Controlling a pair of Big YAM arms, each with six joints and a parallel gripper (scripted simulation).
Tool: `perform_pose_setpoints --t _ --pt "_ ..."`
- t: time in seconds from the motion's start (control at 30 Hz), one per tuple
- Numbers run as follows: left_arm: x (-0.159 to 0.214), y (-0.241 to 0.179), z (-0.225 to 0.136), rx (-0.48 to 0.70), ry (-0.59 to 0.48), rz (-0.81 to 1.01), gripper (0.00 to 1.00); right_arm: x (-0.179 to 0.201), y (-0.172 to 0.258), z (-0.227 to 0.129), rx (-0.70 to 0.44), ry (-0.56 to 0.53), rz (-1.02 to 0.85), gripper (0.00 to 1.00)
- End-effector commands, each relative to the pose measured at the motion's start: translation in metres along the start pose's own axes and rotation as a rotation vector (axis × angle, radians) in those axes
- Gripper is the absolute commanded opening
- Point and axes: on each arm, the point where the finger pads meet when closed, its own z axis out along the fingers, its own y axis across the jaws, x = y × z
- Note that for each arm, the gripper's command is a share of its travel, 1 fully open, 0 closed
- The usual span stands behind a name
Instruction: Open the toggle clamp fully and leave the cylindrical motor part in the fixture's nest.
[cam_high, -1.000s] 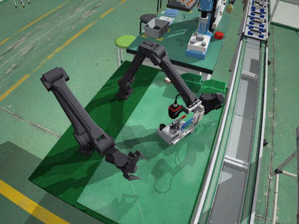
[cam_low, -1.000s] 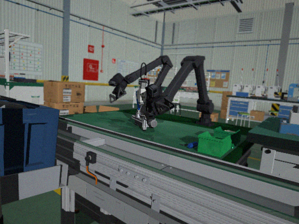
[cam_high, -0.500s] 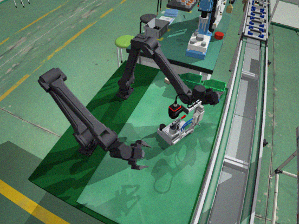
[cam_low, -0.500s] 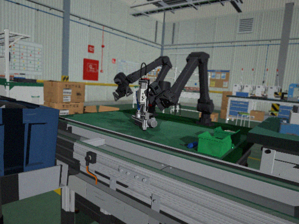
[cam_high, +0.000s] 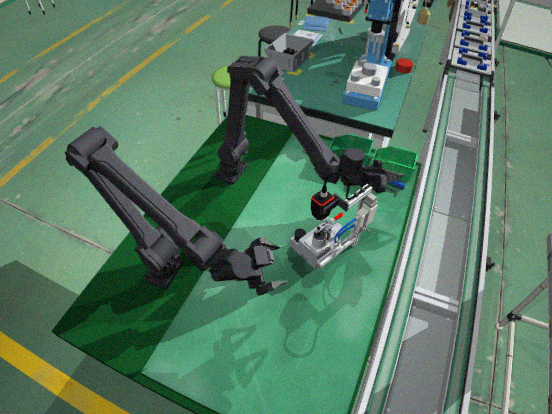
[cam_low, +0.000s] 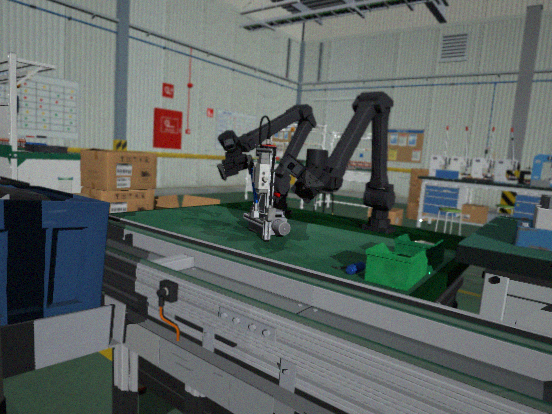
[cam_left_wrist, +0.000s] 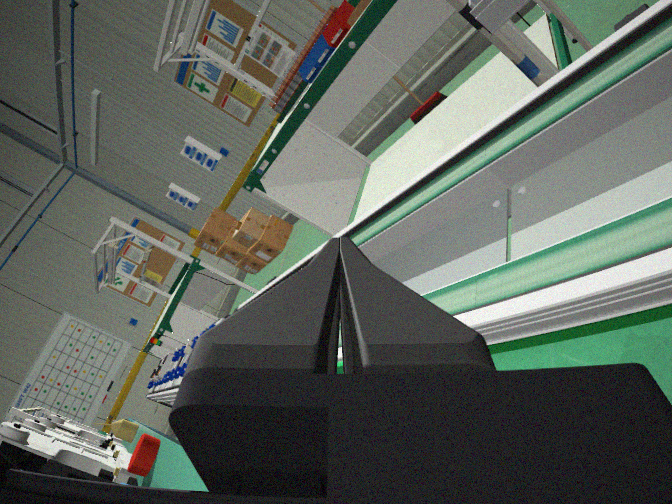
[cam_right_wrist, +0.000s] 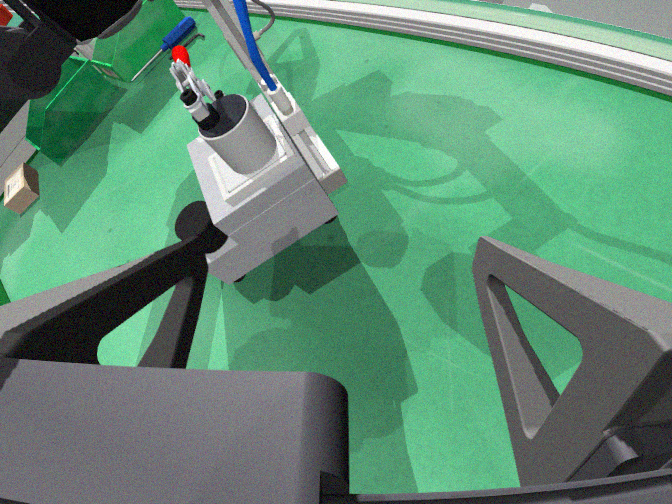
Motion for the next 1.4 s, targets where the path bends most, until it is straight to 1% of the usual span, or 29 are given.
perform_pose_setpoints --t 0.0,0.07,0.27,0.33,0.5,0.7,0.83,0.9,1.07,1.17,1.23,1.37 --pt "0.000 0.010 -0.018 0.071 -0.079 0.124 0.00 -0.056 0.029 0.000 -0.079 -0.063 -0.214 1.00" --pt "-0.009 0.002 -0.033 0.101 -0.138 0.163 0.00 -0.058 0.039 0.002 -0.113 -0.069 -0.254 1.00" --pt "-0.020 -0.023 -0.078 0.186 -0.288 0.283 0.00 -0.064 0.068 0.007 -0.214 -0.088 -0.367 1.00" --pt "-0.020 -0.023 -0.078 0.186 -0.288 0.283 0.00 -0.064 0.068 0.007 -0.214 -0.088 -0.367 1.00" --pt "-0.021 -0.044 -0.117 0.251 -0.407 0.386 0.00 -0.069 0.092 0.009 -0.292 -0.115 -0.452 1.00" --pt "-0.020 -0.065 -0.170 0.314 -0.561 0.503 0.00 -0.080 0.098 0.013 -0.356 -0.162 -0.441 1.00" --pt "-0.017 -0.079 -0.208 0.346 -0.670 0.582 0.00 -0.080 0.103 0.014 -0.402 -0.168 -0.446 1.00" --pt "-0.017 -0.079 -0.208 0.346 -0.670 0.582 0.00 -0.080 0.103 0.014 -0.402 -0.168 -0.446 1.00" --pt "-0.012 -0.093 -0.254 0.381 -0.796 0.652 0.00 -0.075 0.106 0.017 -0.442 -0.159 -0.452 1.00" --pt "-0.010 -0.097 -0.270 0.399 -0.839 0.662 0.00 -0.074 0.105 0.019 -0.449 -0.154 -0.448 1.00" --pt "-0.009 -0.099 -0.277 0.413 -0.854 0.651 0.00 -0.074 0.104 0.021 -0.451 -0.151 -0.444 1.00" --pt "-0.009 -0.101 -0.276 0.424 -0.851 0.643 0.00 -0.073 0.102 0.023 -0.449 -0.148 -0.441 1.00"
